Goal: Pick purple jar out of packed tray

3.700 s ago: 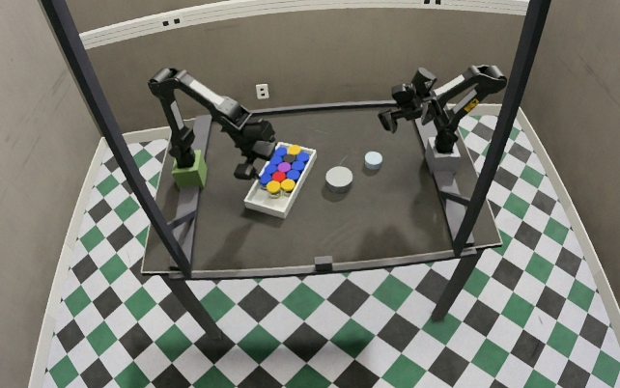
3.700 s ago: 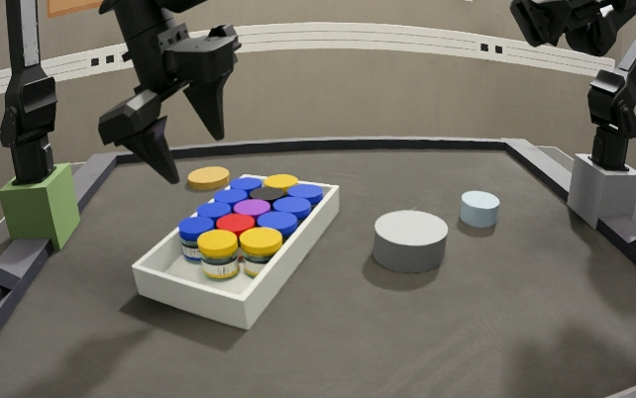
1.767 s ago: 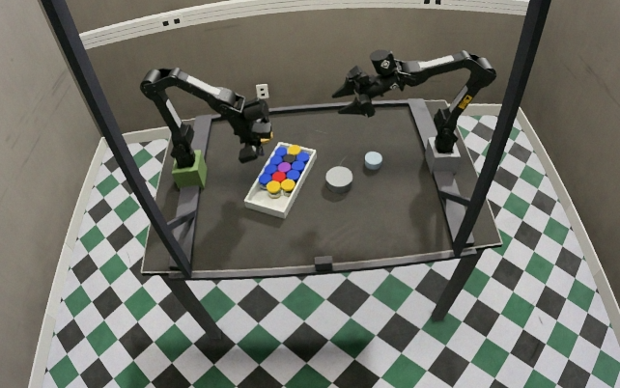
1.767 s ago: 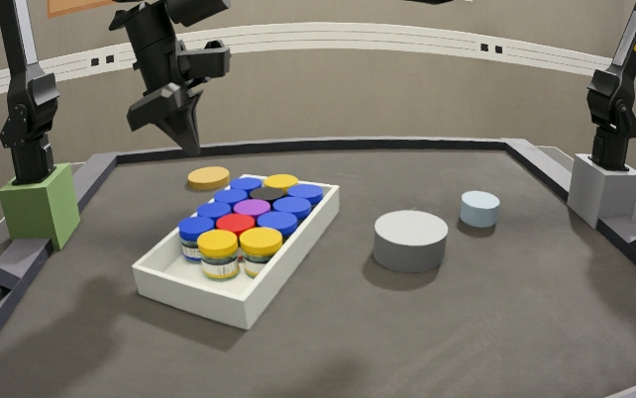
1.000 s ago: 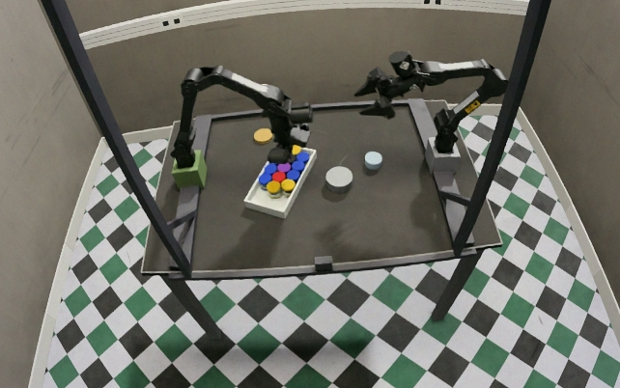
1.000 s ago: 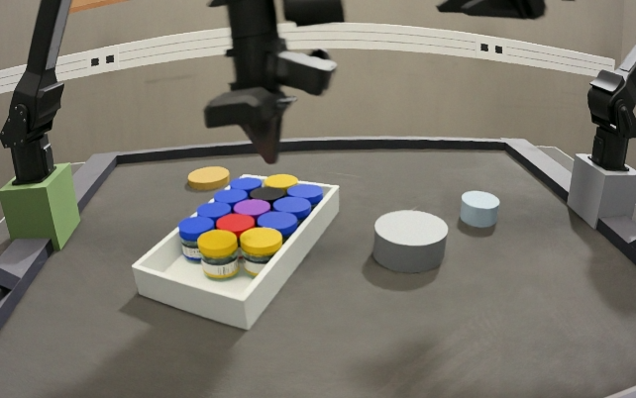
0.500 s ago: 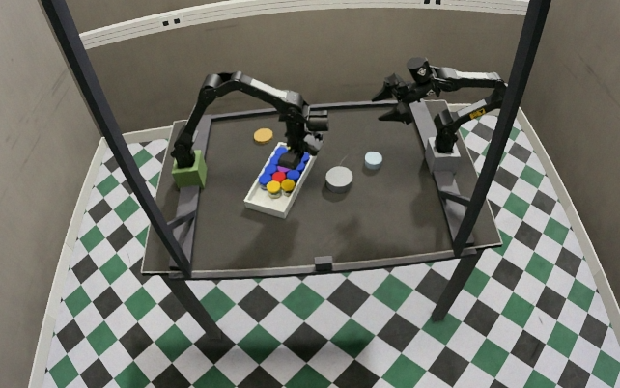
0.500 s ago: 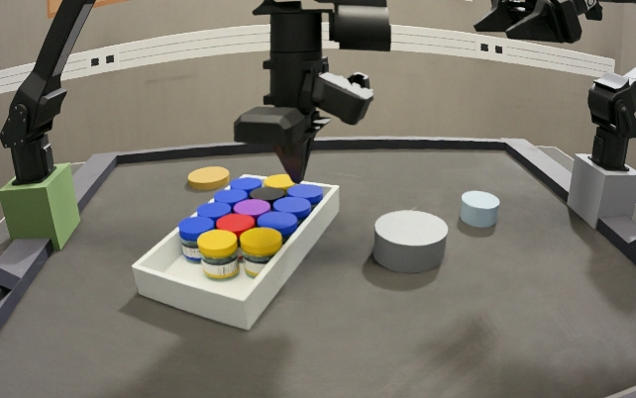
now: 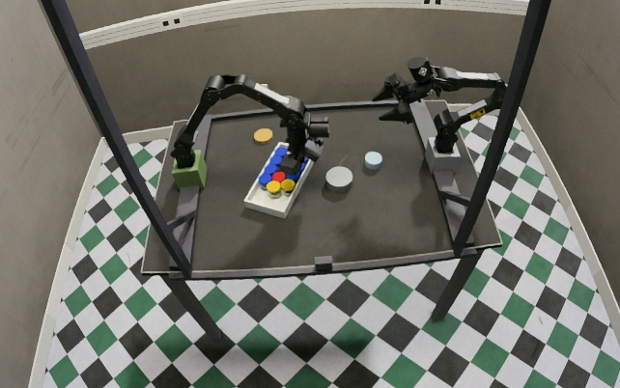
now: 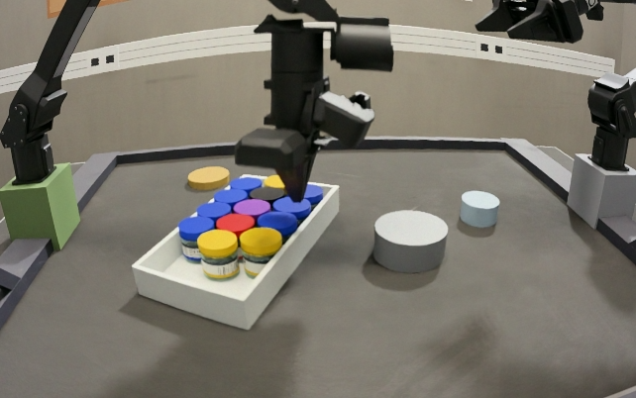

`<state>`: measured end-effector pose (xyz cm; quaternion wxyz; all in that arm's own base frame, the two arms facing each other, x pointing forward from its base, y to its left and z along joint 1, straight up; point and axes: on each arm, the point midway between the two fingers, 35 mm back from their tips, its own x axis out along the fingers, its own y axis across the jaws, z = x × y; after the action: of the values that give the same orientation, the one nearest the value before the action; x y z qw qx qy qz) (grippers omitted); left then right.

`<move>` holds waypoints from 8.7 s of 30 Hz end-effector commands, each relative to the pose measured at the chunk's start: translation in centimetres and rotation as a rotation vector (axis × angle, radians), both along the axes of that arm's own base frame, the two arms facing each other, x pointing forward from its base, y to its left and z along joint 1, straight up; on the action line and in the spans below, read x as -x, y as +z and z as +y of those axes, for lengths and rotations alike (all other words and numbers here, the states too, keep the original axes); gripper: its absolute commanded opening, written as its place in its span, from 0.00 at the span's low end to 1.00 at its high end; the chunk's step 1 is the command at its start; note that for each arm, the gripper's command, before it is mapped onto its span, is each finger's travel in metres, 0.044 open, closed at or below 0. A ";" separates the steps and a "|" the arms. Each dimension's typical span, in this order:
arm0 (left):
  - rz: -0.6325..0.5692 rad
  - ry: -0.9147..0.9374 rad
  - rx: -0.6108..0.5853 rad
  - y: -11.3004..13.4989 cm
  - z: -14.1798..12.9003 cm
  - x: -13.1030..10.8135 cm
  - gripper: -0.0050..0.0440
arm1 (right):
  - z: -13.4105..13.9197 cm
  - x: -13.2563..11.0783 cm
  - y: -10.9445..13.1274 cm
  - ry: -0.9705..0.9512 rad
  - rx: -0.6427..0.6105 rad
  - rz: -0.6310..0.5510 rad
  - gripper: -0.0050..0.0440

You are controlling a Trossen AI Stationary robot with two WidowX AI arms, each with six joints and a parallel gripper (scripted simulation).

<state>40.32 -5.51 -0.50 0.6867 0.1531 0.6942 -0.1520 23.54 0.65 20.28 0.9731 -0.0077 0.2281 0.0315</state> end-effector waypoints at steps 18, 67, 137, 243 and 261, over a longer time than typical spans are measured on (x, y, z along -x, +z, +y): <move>-0.045 -0.003 0.009 -1.1 -0.2 -0.9 0.49 | 0.0 0.0 0.8 0.000 -0.001 -0.021 1.00; -0.050 -0.004 0.008 4.1 1.8 3.0 0.10 | 0.0 0.0 0.8 0.000 -0.001 -0.021 1.00; -0.048 -0.004 0.004 -1.2 5.3 10.4 0.61 | 0.0 0.0 0.8 0.000 -0.001 -0.021 1.00; -0.033 1.550 0.021 -2.6 2.6 4.3 0.47 | -1.1 -3.9 0.4 -0.055 -0.001 -0.034 1.00; -0.051 1.550 0.041 8.8 2.6 4.3 0.10 | -1.1 -3.9 0.4 -0.055 -0.001 -0.034 1.00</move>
<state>35.18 -2.76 3.44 0.5978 -0.3725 0.6021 0.3760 27.26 -0.24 19.70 0.9744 -0.0024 0.2247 0.0084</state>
